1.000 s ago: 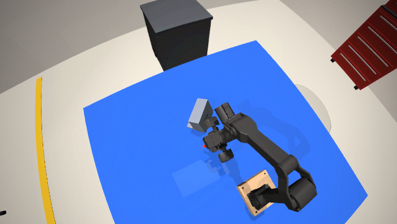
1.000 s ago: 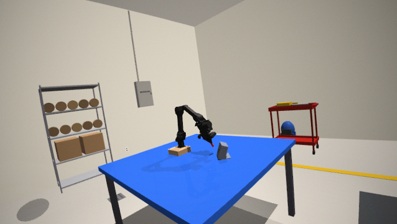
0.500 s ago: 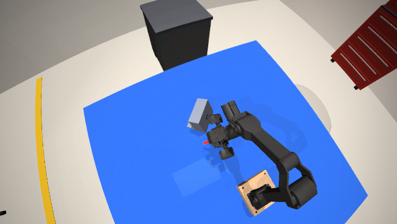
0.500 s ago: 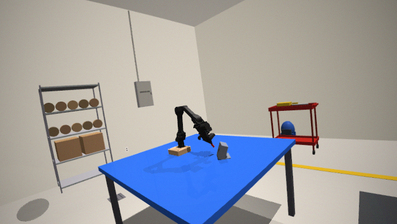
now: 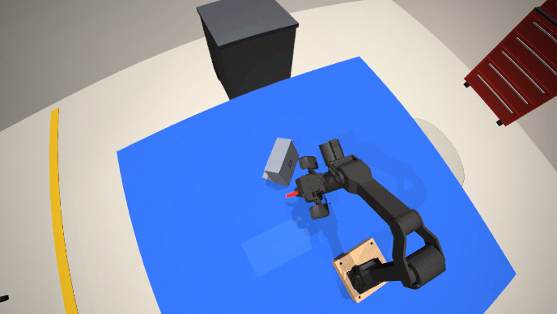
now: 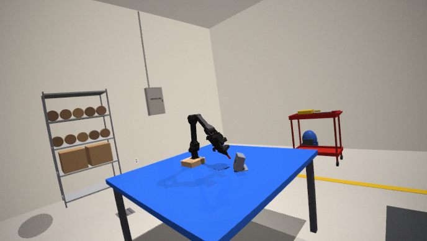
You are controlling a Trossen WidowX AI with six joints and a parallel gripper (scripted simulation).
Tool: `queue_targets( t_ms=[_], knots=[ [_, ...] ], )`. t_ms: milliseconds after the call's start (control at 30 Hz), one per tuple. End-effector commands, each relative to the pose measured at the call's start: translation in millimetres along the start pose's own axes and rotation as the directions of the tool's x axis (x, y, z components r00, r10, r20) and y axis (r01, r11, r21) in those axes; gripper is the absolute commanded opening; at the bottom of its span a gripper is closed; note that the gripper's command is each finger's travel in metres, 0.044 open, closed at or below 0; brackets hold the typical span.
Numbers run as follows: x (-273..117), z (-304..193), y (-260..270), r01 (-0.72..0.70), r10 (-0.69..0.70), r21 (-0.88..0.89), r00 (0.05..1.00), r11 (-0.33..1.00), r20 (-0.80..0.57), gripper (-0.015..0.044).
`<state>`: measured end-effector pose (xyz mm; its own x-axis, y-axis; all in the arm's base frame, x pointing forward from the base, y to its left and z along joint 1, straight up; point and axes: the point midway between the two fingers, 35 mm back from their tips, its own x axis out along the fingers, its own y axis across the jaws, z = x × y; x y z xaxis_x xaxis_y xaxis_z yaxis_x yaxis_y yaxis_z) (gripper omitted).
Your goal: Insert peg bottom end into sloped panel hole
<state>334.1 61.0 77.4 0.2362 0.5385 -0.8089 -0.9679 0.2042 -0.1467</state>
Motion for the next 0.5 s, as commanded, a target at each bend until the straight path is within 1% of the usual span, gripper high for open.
queue_targets(
  t_ms=[0,467],
  knots=[
    [0,-5,-2,0.011,-0.011,0.034,1.0,0.999,0.025,0.0],
    [-6,-17,-11,0.055,-0.065,0.109,0.994,0.993,0.092,0.0]
  ],
)
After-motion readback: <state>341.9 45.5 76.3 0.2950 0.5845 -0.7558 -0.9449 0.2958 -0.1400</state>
